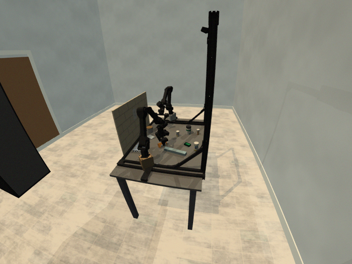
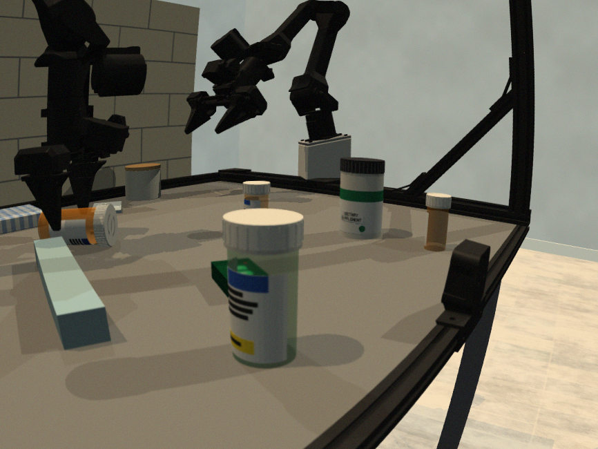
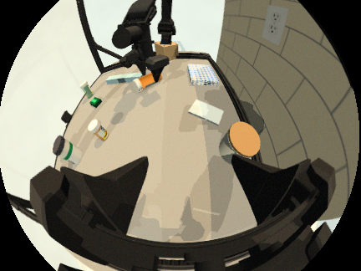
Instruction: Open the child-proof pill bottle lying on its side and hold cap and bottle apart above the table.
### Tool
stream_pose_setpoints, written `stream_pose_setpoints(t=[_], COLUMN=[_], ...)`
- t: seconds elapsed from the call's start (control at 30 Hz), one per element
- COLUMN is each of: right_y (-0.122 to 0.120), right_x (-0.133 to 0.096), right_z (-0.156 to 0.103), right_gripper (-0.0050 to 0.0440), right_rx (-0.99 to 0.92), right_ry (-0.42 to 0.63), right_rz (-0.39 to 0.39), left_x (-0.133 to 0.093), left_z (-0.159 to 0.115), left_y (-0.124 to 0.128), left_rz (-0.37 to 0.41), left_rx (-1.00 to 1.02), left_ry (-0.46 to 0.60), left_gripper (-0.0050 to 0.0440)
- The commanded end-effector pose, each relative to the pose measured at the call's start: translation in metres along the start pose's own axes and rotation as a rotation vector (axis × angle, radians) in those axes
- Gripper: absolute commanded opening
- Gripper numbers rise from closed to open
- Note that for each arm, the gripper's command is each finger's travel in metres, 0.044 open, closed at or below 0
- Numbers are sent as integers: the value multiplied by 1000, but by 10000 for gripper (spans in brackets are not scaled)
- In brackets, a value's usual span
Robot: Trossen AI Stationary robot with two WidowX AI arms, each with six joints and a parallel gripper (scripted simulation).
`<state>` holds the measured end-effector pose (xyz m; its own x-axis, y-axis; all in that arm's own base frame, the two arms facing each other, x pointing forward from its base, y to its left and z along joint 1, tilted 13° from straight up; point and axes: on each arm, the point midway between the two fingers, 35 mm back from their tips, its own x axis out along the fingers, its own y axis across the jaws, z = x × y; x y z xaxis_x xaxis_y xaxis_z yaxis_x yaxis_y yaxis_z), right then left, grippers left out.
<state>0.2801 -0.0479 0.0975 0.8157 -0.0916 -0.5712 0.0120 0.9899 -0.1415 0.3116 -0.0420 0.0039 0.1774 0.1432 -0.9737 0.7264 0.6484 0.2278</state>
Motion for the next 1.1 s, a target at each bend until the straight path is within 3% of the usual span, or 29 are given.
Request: stream_pose_setpoints(t=[0.0, 0.5, 0.8, 0.87, 1.07], right_y=[0, 0, 0, 0, 0], right_x=[0, 0, 0, 0, 0], right_z=[0, 0, 0, 0, 0], right_gripper=[440, 440, 440, 440, 440], right_rx=[0, 0, 0, 0, 0], right_ry=[0, 0, 0, 0, 0], right_rz=[0, 0, 0, 0, 0], left_x=[8, 27, 27, 27, 27], left_z=[-1, -2, -2, -2, -2], left_y=[-2, -3, -3, -3, -3], left_rz=[-9, -9, -9, -9, -9], left_rx=[7, 7, 7, 7, 7], left_ry=[5, 5, 5, 5, 5], left_gripper=[440, 440, 224, 252, 225])
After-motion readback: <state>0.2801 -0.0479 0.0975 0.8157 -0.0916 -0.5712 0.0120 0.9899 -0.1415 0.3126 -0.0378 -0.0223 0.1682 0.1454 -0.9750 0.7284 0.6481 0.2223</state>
